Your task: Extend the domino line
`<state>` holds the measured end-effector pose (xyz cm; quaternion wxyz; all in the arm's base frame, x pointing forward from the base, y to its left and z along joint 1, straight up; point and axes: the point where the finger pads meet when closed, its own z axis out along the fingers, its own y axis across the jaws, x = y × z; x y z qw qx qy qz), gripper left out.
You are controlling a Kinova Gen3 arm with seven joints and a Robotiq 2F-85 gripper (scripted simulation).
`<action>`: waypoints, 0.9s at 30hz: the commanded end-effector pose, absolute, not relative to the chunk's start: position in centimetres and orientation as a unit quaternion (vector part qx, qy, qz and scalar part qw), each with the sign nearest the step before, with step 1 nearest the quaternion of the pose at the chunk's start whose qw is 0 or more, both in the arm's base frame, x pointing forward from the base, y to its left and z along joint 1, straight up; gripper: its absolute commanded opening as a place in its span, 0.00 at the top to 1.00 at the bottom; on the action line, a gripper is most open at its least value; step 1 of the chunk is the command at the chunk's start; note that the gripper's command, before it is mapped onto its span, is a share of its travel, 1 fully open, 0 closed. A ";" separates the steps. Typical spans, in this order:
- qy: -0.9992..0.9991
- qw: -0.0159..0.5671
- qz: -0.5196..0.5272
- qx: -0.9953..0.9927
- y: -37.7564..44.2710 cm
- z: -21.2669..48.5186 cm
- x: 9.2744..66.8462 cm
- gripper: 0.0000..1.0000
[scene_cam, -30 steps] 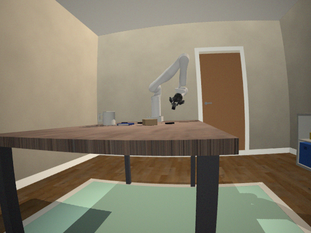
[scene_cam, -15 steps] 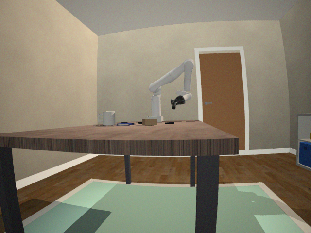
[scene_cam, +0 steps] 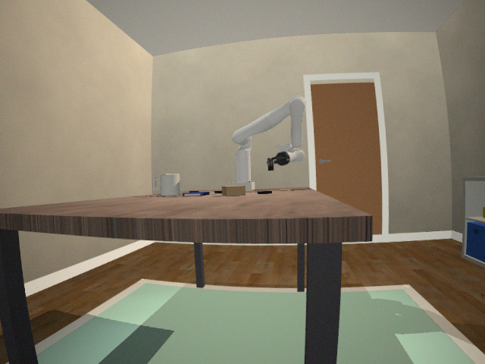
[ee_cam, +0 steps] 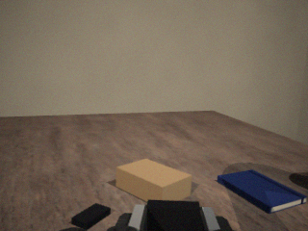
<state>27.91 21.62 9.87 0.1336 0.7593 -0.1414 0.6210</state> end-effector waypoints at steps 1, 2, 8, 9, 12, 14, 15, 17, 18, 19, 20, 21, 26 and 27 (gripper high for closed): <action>-0.150 0.134 0.625 0.754 21.6 9.9 27.9 0.69; -0.152 0.134 0.626 0.753 21.6 9.9 27.9 0.69; -0.159 0.134 0.630 0.749 21.6 9.9 27.9 0.69; -0.159 0.134 0.630 0.748 21.6 9.9 27.9 0.69; -0.160 0.134 0.630 0.748 21.6 9.9 27.9 0.69; -0.160 0.134 0.630 0.748 21.6 9.9 27.9 0.69; -0.160 0.134 0.630 0.748 21.6 9.9 27.9 0.69; -0.160 0.134 0.630 0.748 21.6 9.9 27.9 0.69; -0.160 0.134 0.630 0.748 21.6 9.9 27.9 0.69; -0.160 0.134 0.630 0.748 21.6 9.9 27.9 0.69; -0.160 0.134 0.630 0.748 21.6 9.9 27.9 0.69; -0.160 0.134 0.630 0.748 21.6 9.9 27.9 0.69; -0.160 0.134 0.630 0.748 21.6 9.9 27.9 0.69; -0.160 0.134 0.630 0.748 21.6 9.9 27.9 0.69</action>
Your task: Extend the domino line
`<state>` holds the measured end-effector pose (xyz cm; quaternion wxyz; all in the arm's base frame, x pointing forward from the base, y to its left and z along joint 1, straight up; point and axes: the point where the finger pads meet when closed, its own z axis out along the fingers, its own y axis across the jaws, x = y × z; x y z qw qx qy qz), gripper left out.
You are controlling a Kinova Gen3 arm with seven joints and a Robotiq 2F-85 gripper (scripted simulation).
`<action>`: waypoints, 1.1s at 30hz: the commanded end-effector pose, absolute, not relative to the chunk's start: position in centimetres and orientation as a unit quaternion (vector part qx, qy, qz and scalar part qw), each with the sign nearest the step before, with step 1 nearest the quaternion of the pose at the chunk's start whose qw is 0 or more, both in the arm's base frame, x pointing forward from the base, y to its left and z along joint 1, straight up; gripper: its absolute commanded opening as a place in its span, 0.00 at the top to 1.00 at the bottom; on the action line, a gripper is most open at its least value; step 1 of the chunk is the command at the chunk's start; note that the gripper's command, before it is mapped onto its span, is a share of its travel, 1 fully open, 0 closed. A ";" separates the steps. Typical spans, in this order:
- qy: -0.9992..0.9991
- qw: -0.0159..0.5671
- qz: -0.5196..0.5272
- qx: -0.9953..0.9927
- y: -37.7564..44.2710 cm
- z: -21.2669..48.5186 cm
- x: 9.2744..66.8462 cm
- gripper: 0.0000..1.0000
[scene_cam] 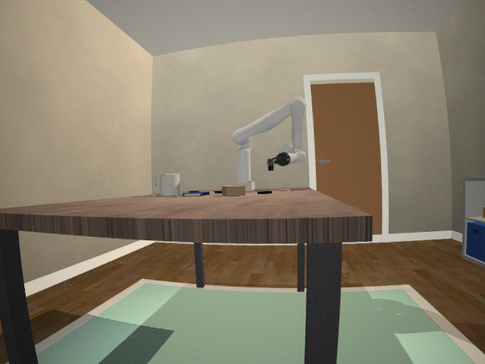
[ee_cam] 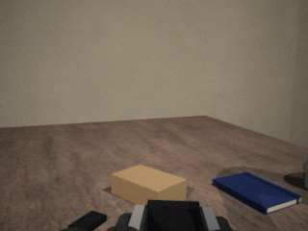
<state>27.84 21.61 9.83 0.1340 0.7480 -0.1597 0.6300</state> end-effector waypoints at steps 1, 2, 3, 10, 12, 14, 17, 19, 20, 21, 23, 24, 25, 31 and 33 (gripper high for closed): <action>-0.160 0.134 0.630 0.748 21.6 9.9 27.9 0.69; -0.160 0.134 0.630 0.748 21.6 9.9 27.9 0.69; -0.160 0.134 0.630 0.748 21.6 9.9 27.9 0.69; -0.161 0.134 0.630 0.748 21.6 9.7 27.9 0.69; -0.161 0.134 0.629 0.748 21.6 9.6 27.9 0.69; -0.162 0.135 0.629 0.748 21.6 9.3 27.9 0.69; -0.162 0.135 0.629 0.748 21.6 8.9 27.9 0.69; -0.162 0.135 0.629 0.748 21.6 8.6 27.9 0.69; -0.162 0.135 0.629 0.748 21.6 8.4 27.9 0.69; -0.162 0.135 0.629 0.748 21.6 8.4 27.9 0.69; -0.162 0.135 0.629 0.748 21.6 8.2 27.9 0.69; -0.162 0.135 0.629 0.748 21.6 8.0 27.9 0.69; -0.162 0.135 0.629 0.748 21.6 7.7 27.9 0.69; -0.162 0.135 0.629 0.748 21.6 6.0 27.9 0.69; -0.162 0.135 0.629 0.748 21.6 5.4 27.9 0.69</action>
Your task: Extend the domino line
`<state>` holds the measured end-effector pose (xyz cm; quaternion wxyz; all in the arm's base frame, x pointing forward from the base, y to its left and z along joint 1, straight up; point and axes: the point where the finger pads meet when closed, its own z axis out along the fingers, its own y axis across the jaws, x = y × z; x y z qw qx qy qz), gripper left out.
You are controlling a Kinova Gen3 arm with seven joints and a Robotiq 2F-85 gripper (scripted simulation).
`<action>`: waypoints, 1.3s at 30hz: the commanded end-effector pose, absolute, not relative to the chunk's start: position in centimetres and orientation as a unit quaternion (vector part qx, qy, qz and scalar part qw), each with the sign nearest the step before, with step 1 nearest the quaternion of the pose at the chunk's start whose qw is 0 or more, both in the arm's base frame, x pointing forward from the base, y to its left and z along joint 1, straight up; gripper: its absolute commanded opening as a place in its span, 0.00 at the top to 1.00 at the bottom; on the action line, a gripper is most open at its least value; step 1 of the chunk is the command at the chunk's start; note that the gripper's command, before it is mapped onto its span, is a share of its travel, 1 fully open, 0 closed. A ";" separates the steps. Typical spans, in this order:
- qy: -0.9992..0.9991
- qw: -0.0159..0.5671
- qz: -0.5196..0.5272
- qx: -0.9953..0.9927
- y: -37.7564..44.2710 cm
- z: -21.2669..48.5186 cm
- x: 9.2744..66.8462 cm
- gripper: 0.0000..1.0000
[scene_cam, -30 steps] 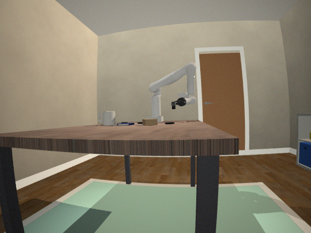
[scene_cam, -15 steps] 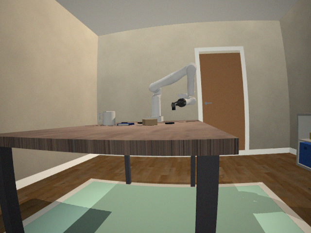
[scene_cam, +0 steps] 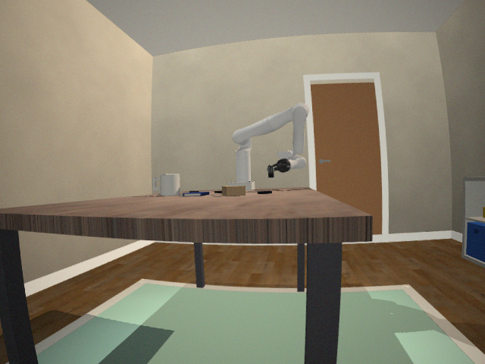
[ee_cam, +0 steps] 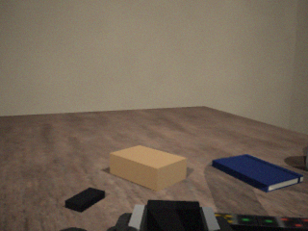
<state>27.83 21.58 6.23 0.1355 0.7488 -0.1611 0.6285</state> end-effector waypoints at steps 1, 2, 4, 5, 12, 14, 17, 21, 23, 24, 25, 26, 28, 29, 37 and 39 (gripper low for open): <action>-0.162 0.135 0.629 0.748 21.6 5.1 27.9 0.69; -0.162 0.135 0.629 0.748 21.6 4.8 27.9 0.69; -0.162 0.135 0.629 0.748 21.6 4.1 27.9 0.69; -0.162 0.135 0.629 0.748 21.6 4.1 27.9 0.69; -0.162 0.135 0.629 0.748 21.6 2.3 27.9 0.69; -0.162 0.135 0.629 0.748 21.6 1.7 27.9 0.69; -0.162 0.135 0.629 0.748 21.6 1.0 27.9 0.69; -0.162 0.135 0.629 0.748 21.6 0.2 27.9 0.69; -0.162 0.135 0.629 0.748 21.6 0.2 27.9 0.69; -0.162 0.135 0.629 0.748 21.6 0.1 27.9 0.69; -0.162 0.135 0.629 0.748 21.6 -0.1 27.9 0.69; -0.162 0.135 0.629 0.748 21.6 -0.2 27.9 0.69; -0.162 0.135 0.629 0.748 21.6 -0.4 27.9 0.69; -0.162 0.135 0.629 0.748 21.6 -0.4 27.9 0.69; -0.162 0.135 0.629 0.748 21.6 -0.6 27.9 0.69; -0.162 0.135 0.629 0.748 21.6 -0.6 27.9 0.69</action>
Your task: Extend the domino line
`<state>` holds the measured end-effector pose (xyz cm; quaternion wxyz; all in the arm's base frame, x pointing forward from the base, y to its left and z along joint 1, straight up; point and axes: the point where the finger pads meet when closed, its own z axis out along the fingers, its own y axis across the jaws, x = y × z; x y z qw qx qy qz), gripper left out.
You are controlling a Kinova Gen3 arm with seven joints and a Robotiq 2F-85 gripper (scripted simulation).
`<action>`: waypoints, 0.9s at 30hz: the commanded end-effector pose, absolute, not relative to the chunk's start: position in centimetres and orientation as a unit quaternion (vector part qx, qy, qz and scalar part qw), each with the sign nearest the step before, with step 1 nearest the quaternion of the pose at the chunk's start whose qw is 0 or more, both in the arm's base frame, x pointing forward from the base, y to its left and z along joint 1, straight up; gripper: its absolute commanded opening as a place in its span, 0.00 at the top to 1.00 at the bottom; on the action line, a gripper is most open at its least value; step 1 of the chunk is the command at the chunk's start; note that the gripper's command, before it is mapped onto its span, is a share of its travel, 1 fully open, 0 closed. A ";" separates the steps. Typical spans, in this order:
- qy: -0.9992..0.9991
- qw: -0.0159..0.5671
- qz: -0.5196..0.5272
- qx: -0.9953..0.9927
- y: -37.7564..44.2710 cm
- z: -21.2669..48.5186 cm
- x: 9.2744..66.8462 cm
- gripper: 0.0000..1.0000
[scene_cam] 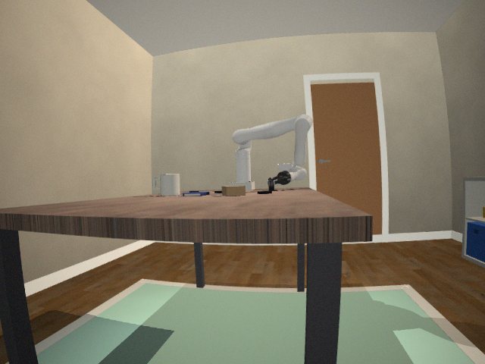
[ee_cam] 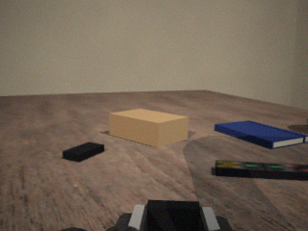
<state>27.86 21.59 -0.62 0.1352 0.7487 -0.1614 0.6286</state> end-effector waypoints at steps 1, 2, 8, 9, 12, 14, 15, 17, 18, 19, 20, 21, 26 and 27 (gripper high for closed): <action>-0.162 0.135 0.629 0.748 21.6 -0.6 27.9 0.69; -0.162 0.135 0.629 0.748 21.6 -0.6 27.9 0.69; -0.162 0.135 0.629 0.748 21.6 -0.6 27.9 0.69; -0.162 0.135 0.629 0.748 21.6 -0.6 27.9 0.69; -0.162 0.135 0.629 0.748 21.6 -0.6 27.9 0.69; -0.162 0.135 0.629 0.748 21.6 -0.6 27.9 0.69; -0.162 0.135 0.629 0.748 21.6 -0.6 27.9 0.69; -0.162 0.135 0.629 0.748 21.6 -0.6 27.9 0.69; -0.162 0.135 0.629 0.748 21.6 -0.6 27.9 0.69; -0.162 0.135 0.629 0.748 21.6 -0.6 27.9 0.69; -0.162 0.135 0.629 0.748 21.6 -0.6 27.9 0.52; -0.162 0.135 0.629 0.748 21.6 -0.6 27.9 0.52; -0.162 0.135 0.629 0.748 21.6 -0.6 27.9 0.52; -0.162 0.135 0.629 0.748 21.6 -0.6 27.9 0.52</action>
